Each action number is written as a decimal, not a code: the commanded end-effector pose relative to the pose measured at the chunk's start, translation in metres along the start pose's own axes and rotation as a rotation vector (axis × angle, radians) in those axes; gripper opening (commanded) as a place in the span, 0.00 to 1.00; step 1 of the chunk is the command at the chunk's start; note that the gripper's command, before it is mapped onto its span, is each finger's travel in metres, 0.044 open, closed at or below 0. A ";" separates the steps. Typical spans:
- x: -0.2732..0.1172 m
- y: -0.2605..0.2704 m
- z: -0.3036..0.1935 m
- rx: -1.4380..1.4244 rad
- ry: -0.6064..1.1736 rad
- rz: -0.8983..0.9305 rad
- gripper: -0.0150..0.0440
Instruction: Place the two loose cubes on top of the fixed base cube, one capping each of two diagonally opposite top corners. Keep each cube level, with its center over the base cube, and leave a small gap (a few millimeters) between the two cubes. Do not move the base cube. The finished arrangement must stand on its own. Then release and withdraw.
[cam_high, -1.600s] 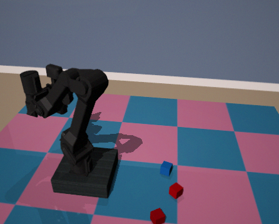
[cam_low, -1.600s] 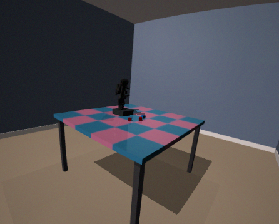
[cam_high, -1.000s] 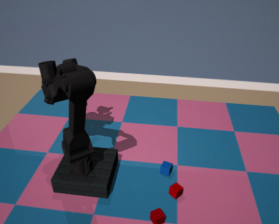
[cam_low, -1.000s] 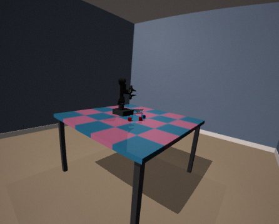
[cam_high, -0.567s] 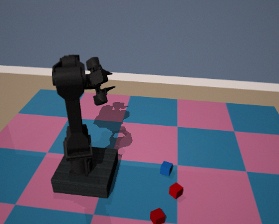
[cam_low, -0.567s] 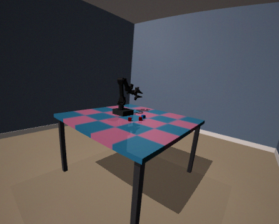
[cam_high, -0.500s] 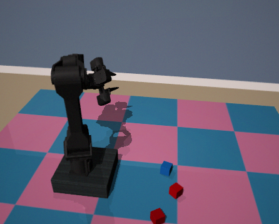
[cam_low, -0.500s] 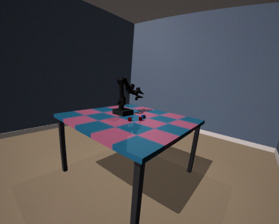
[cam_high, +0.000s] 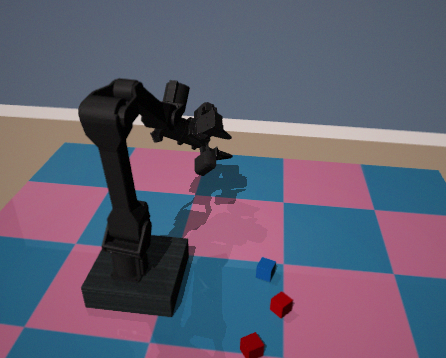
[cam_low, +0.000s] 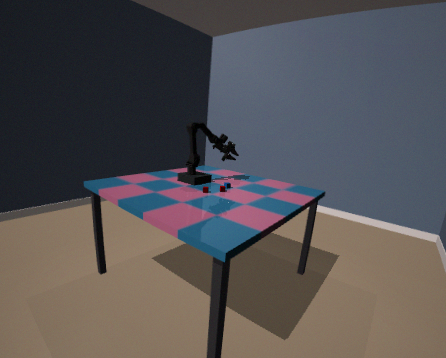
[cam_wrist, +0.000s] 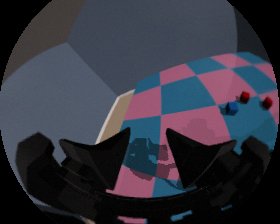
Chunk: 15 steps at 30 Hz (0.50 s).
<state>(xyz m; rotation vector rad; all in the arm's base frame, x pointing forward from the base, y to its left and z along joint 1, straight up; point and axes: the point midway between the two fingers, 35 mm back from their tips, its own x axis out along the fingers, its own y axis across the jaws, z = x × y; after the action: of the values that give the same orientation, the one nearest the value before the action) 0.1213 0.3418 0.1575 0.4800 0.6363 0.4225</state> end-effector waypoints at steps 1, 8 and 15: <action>0.018 -0.014 0.015 -0.025 0.014 -0.079 0.70; 0.049 -0.052 0.048 -0.049 0.058 -0.249 0.70; 0.070 -0.097 0.081 -0.041 0.125 -0.411 0.70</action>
<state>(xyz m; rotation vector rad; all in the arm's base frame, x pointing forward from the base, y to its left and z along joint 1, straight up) 0.2319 0.2878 0.1323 0.2940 0.7893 0.1177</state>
